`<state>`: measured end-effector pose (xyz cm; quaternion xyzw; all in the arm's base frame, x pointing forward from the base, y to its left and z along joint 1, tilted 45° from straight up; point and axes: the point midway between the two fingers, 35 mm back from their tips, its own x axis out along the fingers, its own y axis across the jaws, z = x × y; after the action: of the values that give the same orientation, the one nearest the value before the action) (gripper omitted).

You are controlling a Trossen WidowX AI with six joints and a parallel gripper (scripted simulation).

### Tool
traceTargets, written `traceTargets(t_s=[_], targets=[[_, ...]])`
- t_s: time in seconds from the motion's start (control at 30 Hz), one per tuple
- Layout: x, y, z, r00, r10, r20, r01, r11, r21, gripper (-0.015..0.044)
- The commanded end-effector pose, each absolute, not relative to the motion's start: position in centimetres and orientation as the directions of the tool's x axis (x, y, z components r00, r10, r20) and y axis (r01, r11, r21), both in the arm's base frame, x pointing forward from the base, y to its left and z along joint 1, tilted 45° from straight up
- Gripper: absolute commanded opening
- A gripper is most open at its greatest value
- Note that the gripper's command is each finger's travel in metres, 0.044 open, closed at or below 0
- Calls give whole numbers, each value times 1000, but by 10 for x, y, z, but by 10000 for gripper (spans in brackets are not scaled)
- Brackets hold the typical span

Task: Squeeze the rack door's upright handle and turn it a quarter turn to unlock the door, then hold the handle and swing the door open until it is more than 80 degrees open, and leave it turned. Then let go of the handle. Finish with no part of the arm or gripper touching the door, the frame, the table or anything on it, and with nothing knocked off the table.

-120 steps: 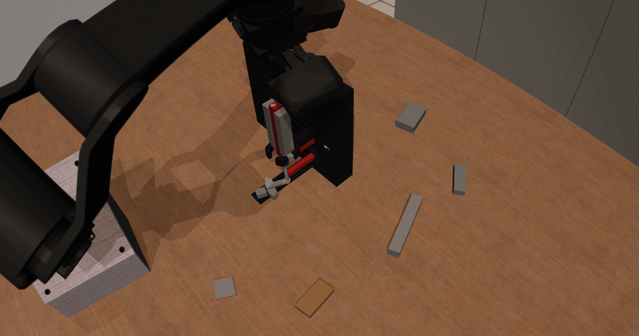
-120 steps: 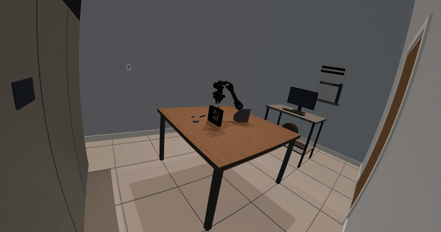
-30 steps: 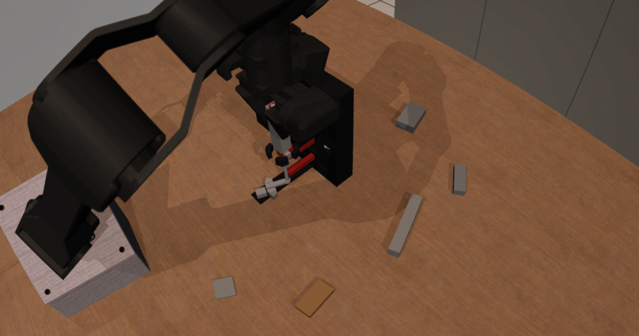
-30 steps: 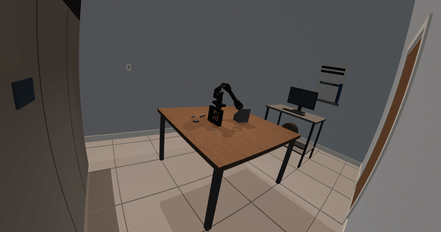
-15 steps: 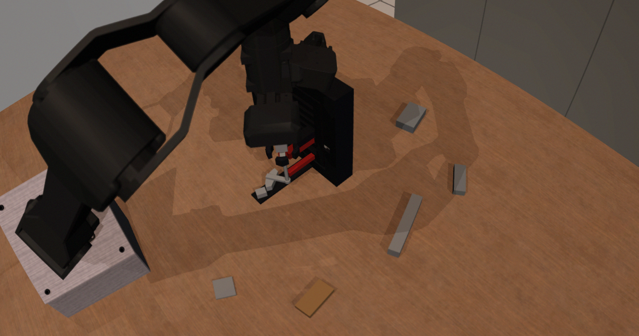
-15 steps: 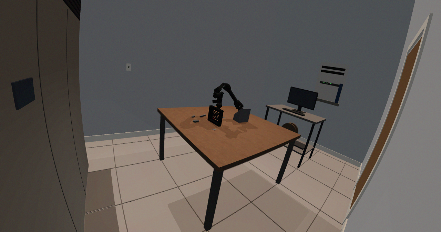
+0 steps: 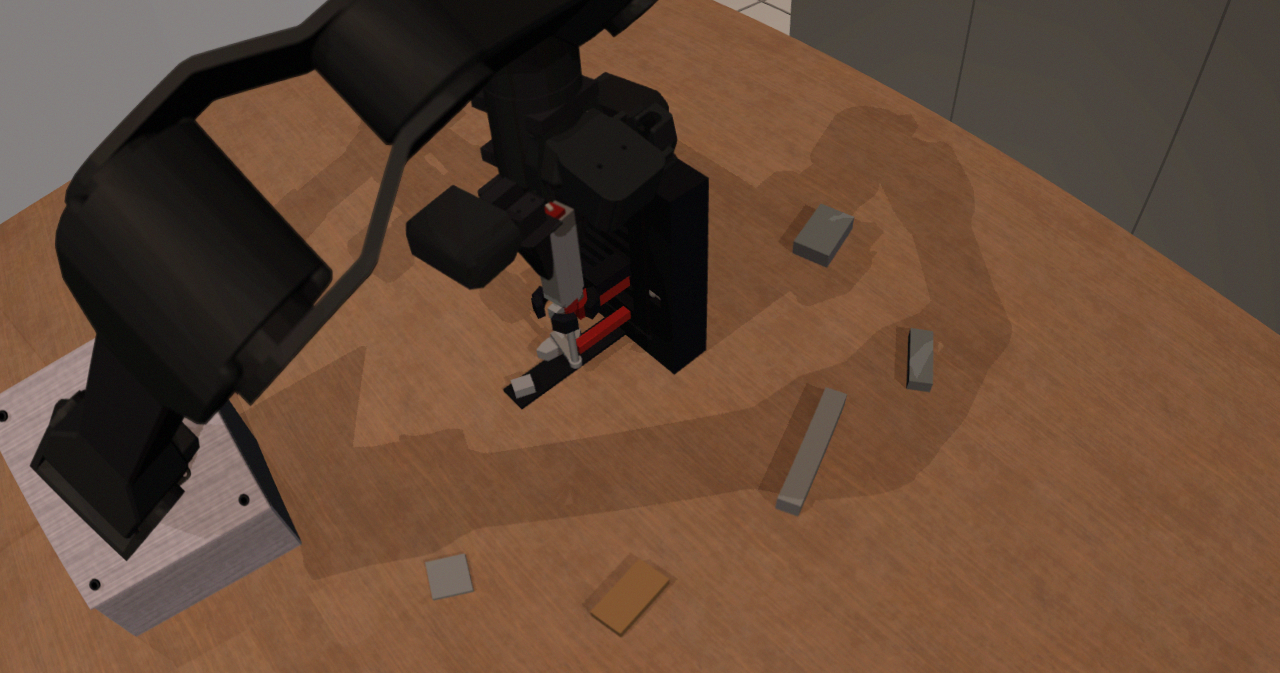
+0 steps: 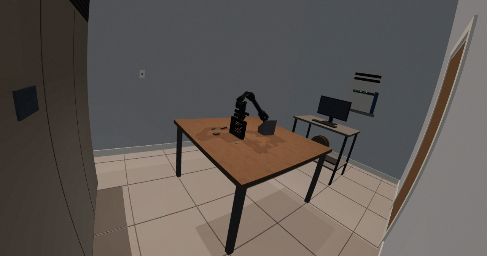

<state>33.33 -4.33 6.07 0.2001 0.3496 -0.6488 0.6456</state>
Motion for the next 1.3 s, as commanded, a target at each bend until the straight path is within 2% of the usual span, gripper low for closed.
traceTargets(t_s=[0.0, 0.23, 0.73, 1.07, 1.17, 1.27], targets=[[333, -44, 61, -86, -699, -710, 996, -74, -48, 20], [333, -44, 61, -86, -699, -710, 942, -289, 170, 20], [333, -44, 61, -86, -699, -710, 940, -294, 175, 20], [333, -44, 61, -86, -699, -710, 940, -294, 175, 282], [333, -44, 61, -86, -699, -710, 950, -272, 153, 292], [333, -44, 61, -86, -699, -710, 983, -177, 55, 292]])
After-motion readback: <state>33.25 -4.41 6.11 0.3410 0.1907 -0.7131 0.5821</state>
